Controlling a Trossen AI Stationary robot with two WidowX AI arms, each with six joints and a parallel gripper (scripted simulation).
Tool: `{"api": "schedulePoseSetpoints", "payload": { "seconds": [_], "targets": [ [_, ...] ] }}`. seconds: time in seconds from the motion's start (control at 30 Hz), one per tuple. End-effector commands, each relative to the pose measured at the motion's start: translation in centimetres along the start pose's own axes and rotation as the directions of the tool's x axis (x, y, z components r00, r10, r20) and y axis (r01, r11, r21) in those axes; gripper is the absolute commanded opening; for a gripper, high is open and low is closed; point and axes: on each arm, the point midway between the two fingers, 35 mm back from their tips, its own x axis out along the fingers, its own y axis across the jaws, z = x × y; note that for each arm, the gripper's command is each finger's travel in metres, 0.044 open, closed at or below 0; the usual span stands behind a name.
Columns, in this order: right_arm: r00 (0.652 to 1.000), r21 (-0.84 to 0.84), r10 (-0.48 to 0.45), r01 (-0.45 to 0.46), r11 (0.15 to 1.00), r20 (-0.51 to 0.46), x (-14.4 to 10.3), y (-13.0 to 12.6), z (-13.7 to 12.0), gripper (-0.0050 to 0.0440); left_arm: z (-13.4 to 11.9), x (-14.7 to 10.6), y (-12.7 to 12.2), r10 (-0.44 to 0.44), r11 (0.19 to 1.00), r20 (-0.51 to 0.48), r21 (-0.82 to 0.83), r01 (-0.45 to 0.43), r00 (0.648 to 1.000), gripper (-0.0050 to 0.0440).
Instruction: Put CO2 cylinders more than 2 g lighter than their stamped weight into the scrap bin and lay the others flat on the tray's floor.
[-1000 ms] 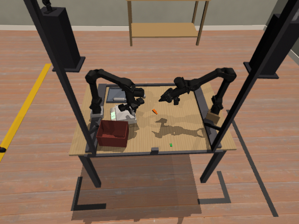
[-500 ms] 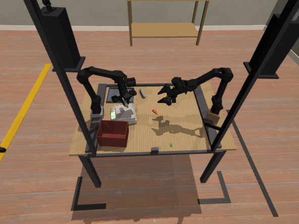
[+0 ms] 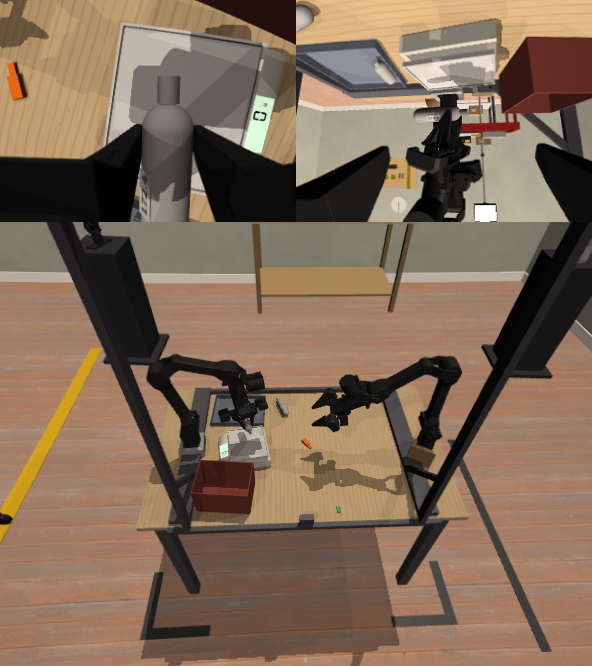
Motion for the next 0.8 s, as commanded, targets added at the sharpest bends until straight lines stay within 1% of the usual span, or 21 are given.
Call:
{"api": "schedulePoseSetpoints", "payload": {
  "seconds": [0.0,0.1,0.23,0.47,0.63,0.7,0.77],
  "targets": [
    [1.0,-0.001,0.0,0.0,1.0,-0.026,-0.4,0.0,-1.0,0.044,0.1,-0.5,-0.1,0.075,0.984,0.043,0.159,-0.081,0.996,-0.005],
    [1.0,-0.001,0.0,0.0,1.0,-0.026,-0.4,0.0,-1.0,0.044,0.1,-0.5,-0.1,0.112,0.954,0.067,0.27,-0.127,0.991,-0.005],
    [1.0,-0.001,0.0,0.0,1.0,-0.026,-0.4,0.0,-1.0,0.044,0.1,-0.4,-0.1,0.146,0.91,0.097,0.377,-0.172,0.985,-0.005],
    [1.0,-0.001,0.0,0.0,1.0,-0.026,-0.4,0.0,-1.0,0.044,0.0,-0.4,-0.1,0.157,0.892,0.108,0.412,-0.188,0.982,-0.005],
    [1.0,-0.001,0.0,0.0,1.0,-0.026,-0.4,0.0,-1.0,0.044,0.8,-0.4,1.7,0.16,0.89,0.107,0.414,-0.19,0.981,-0.005],
    [1.0,-0.001,0.0,0.0,1.0,-0.026,-0.4,0.0,-1.0,0.044,1.2,-0.2,3.0,0.161,0.891,0.108,0.411,-0.191,0.981,-0.005],
    [1.0,-0.001,0.0,0.0,1.0,-0.026,-0.4,0.0,-1.0,0.044,1.9,0.1,4.8,0.163,0.891,0.104,0.411,-0.191,0.981,-0.005]
  ]
}}
